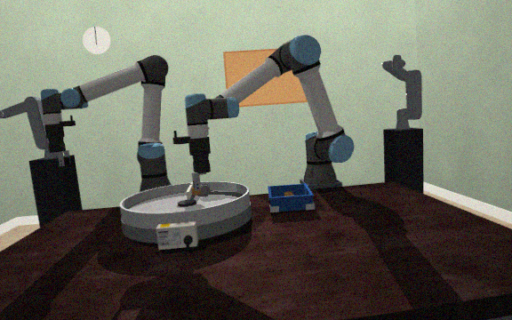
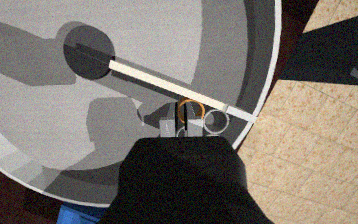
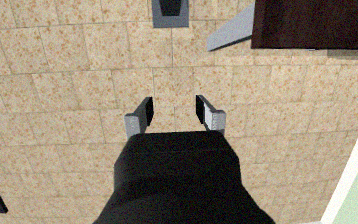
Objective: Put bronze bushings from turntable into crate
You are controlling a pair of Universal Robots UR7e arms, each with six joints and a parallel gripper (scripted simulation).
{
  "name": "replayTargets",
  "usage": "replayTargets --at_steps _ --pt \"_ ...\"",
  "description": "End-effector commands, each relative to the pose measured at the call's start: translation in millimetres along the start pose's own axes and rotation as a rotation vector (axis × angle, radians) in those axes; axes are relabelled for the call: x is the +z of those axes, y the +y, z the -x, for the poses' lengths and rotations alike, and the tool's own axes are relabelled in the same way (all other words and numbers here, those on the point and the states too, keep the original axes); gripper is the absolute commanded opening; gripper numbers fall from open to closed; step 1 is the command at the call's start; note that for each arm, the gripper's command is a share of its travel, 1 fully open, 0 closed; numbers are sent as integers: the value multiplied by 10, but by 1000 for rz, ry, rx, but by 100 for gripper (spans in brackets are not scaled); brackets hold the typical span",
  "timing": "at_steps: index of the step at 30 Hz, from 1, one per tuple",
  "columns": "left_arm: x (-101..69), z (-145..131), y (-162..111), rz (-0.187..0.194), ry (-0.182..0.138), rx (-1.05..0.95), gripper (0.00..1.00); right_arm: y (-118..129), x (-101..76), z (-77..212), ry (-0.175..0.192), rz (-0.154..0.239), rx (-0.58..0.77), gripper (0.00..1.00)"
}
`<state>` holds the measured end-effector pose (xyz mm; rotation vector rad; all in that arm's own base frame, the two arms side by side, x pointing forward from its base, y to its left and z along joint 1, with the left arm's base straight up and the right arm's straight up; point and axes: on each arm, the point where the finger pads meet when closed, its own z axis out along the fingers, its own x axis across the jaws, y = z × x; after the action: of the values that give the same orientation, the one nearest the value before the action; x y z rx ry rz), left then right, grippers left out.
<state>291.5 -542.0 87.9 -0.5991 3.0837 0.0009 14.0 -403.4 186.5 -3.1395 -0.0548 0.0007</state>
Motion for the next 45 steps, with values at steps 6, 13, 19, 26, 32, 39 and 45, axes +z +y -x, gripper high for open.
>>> replayTargets --at_steps 6,13,19,26,32,39,45 --pt "-9 -2 -5 -2 0 0 0 4 -5 -1 0 2 0 100" --pt "-9 -2 -5 -2 0 0 0 4 -5 -1 0 2 0 100" --pt "-9 -2 -5 -2 0 0 0 4 -5 -1 0 2 0 100" --pt "-10 -2 -5 -2 0 0 0 4 -5 -1 0 2 0 100" --pt "-46 -2 -5 -2 0 0 0 4 -5 -1 0 2 0 100" --pt "-307 -1 -5 -2 0 0 0 4 -5 -1 0 2 0 100" --pt "-564 -1 -5 -2 0 0 0 4 -5 -1 0 2 0 100"
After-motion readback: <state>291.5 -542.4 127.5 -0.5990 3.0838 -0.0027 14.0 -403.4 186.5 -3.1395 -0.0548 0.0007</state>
